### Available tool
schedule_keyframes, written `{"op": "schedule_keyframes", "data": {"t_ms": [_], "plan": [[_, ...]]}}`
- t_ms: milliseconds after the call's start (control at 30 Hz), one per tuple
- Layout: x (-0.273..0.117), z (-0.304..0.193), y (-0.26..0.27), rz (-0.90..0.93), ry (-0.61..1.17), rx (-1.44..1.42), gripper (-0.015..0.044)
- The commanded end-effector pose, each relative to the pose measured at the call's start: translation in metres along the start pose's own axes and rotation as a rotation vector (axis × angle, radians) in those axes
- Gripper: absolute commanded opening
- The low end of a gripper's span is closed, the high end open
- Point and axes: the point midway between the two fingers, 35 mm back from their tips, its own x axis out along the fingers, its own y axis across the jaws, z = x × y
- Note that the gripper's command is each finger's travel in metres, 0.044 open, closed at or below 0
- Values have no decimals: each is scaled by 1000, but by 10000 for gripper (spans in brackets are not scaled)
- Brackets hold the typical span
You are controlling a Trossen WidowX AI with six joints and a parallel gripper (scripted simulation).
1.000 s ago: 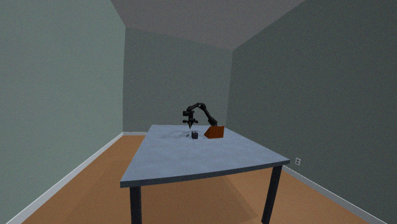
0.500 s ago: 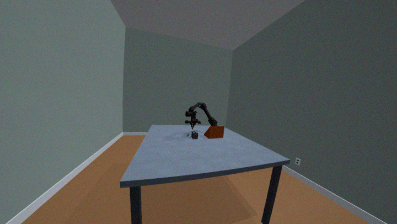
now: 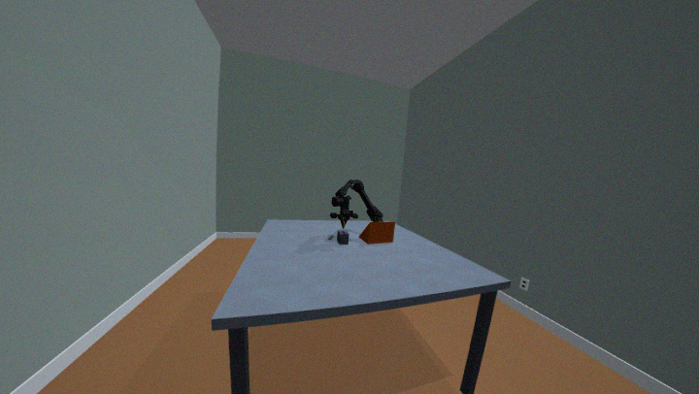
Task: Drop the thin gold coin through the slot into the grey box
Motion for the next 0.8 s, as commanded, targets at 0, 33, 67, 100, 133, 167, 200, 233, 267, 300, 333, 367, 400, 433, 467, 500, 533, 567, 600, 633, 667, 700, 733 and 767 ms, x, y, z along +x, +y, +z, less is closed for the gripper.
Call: {"op": "schedule_keyframes", "data": {"t_ms": [0, 33, 67, 100, 133, 167, 200, 233, 267, 300, 333, 367, 400, 433, 467, 500, 533, 567, 600, 633, 667, 700, 733, 767], "plan": [[0, 0, -1, -1, -1, 3, 0], [0, -1, -2, 0, -1, 2, 0], [0, -1, -2, 0, -1, 2, 0], [0, -1, -2, 0, -1, 2, 0], [0, -1, -2, 0, -1, 2, 0], [0, -1, -2, 0, -1, 2, 0], [0, -1, -2, 0, -1, 2, 0], [0, -1, -2, 0, -1, 2, 0], [0, -1, -2, 0, -1, 2, 0], [0, -1, -2, 0, -1, 2, 0], [0, -1, -1, 0, -1, 2, 0], [0, 0, -1, 0, -1, 2, 0], [0, 0, 0, 0, -1, 2, 0], [0, 1, 0, 0, -1, 2, 0], [0, 1, 1, 0, -1, 3, 0], [0, 2, 2, 0, -1, 4, 0], [0, 2, 2, 0, -1, 5, 0], [0, 3, 3, 0, -1, 6, 0], [0, 3, 3, 0, -1, 6, 0], [0, 4, 3, 0, -1, 7, 0], [0, 4, 4, 0, -1, 8, 0], [0, 4, 3, 0, 0, 7, 4], [0, 3, 3, 0, 1, 6, 0], [0, 2, 2, 0, 1, 6, 0]]}}
